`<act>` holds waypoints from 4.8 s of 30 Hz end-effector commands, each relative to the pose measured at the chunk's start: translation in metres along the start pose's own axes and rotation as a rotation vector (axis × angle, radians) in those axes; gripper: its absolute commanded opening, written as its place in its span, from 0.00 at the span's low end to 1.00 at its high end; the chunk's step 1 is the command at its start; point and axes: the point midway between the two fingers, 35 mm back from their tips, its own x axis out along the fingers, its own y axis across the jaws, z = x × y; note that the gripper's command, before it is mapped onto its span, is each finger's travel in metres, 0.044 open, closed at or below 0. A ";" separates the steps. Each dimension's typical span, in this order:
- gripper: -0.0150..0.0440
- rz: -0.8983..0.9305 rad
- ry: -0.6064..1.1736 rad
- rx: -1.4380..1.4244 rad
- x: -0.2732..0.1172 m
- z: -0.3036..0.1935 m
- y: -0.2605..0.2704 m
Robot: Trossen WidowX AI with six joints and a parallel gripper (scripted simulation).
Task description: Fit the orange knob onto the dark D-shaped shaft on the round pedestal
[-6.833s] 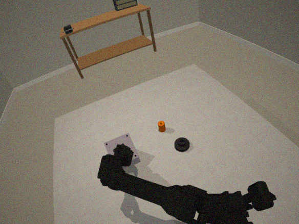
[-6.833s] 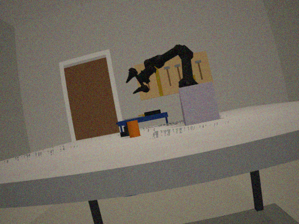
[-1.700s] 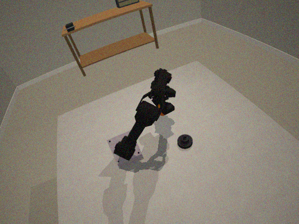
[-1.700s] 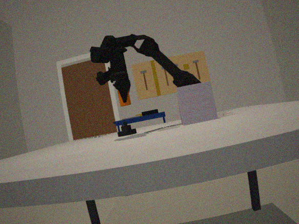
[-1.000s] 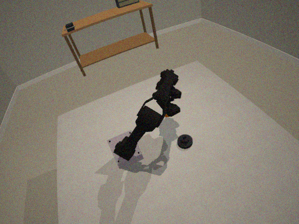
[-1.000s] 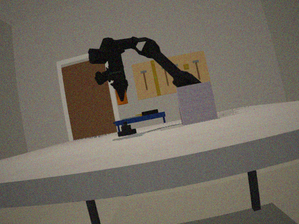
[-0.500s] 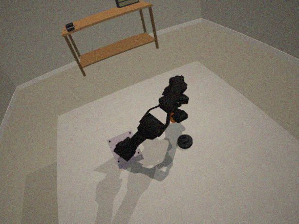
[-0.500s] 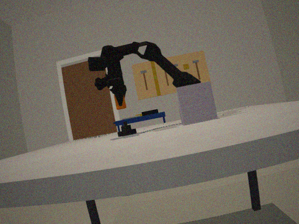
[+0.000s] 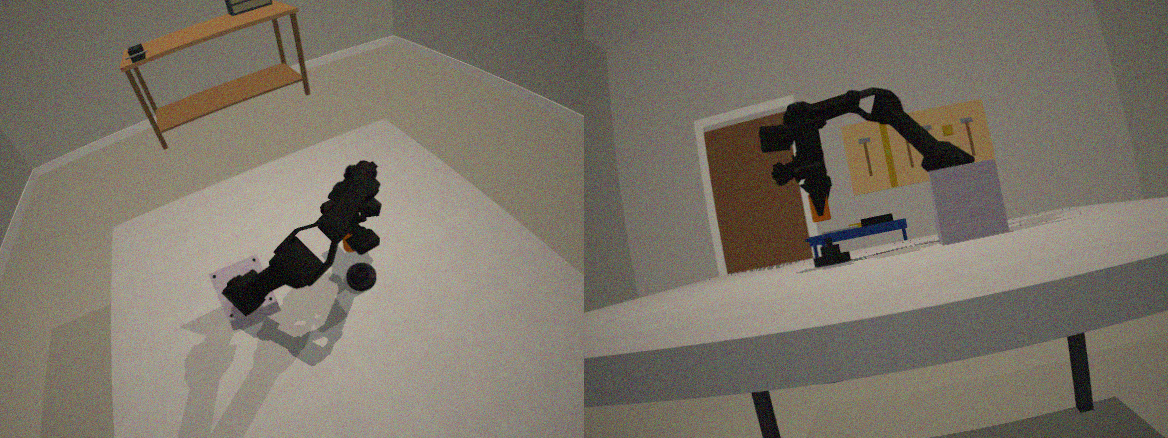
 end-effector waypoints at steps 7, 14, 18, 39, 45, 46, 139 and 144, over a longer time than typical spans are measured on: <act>0.25 -0.013 -0.006 0.000 0.008 0.000 -0.030; 0.25 -0.022 -0.002 0.003 0.013 -0.001 -0.046; 0.25 -0.022 -0.003 0.003 0.018 -0.001 -0.046; 0.25 -0.023 -0.003 0.010 0.039 0.001 -0.047; 0.25 -0.023 -0.003 0.010 0.039 0.000 -0.047; 0.25 -0.023 -0.003 0.010 0.039 0.000 -0.047; 0.25 -0.023 0.005 -0.618 0.034 0.002 -0.046; 0.25 -0.023 0.005 -0.618 0.035 0.002 -0.047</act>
